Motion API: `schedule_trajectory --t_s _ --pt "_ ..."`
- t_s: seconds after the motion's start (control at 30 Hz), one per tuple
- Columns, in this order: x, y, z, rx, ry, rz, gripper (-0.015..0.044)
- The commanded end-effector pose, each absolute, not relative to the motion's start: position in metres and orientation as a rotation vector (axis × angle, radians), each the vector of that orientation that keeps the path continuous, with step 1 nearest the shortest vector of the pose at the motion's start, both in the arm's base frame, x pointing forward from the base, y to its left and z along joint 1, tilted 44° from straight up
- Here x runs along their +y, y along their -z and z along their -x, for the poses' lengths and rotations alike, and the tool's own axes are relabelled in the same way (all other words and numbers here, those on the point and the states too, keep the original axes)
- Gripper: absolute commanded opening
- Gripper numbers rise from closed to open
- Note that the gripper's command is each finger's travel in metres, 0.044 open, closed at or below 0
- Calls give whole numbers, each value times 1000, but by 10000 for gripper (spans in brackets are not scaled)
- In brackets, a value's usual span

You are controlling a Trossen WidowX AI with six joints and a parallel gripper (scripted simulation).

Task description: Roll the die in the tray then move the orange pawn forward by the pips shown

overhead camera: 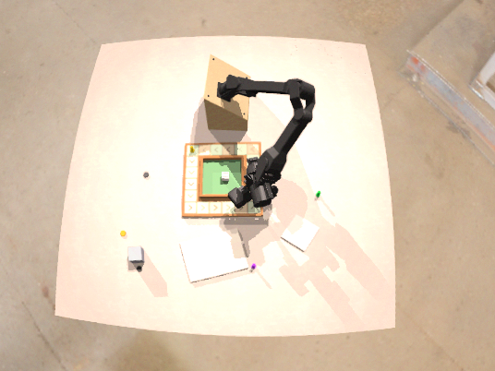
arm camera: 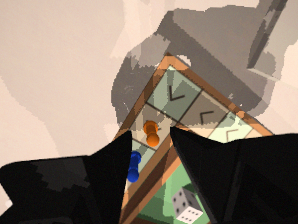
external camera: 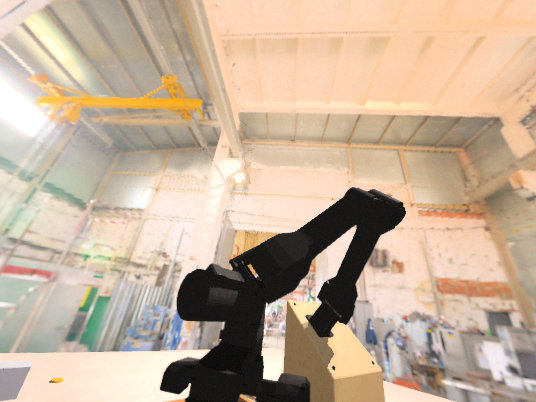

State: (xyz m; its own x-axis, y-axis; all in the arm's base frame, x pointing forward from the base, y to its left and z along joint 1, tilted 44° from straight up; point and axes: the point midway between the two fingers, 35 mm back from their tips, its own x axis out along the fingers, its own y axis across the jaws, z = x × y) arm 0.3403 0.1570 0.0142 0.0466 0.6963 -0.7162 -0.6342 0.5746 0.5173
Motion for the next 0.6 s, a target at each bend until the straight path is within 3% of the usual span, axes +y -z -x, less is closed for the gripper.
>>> schedule_trajectory --t_s 0.0,0.17,0.33,0.57 --pt "140 -32 -341 1136 -1012 -63 315" --pt "123 -49 -339 1141 -1009 -66 440" --pt "107 -50 -334 1161 -983 -84 440" --pt "17 -26 -260 1333 -759 -306 440"
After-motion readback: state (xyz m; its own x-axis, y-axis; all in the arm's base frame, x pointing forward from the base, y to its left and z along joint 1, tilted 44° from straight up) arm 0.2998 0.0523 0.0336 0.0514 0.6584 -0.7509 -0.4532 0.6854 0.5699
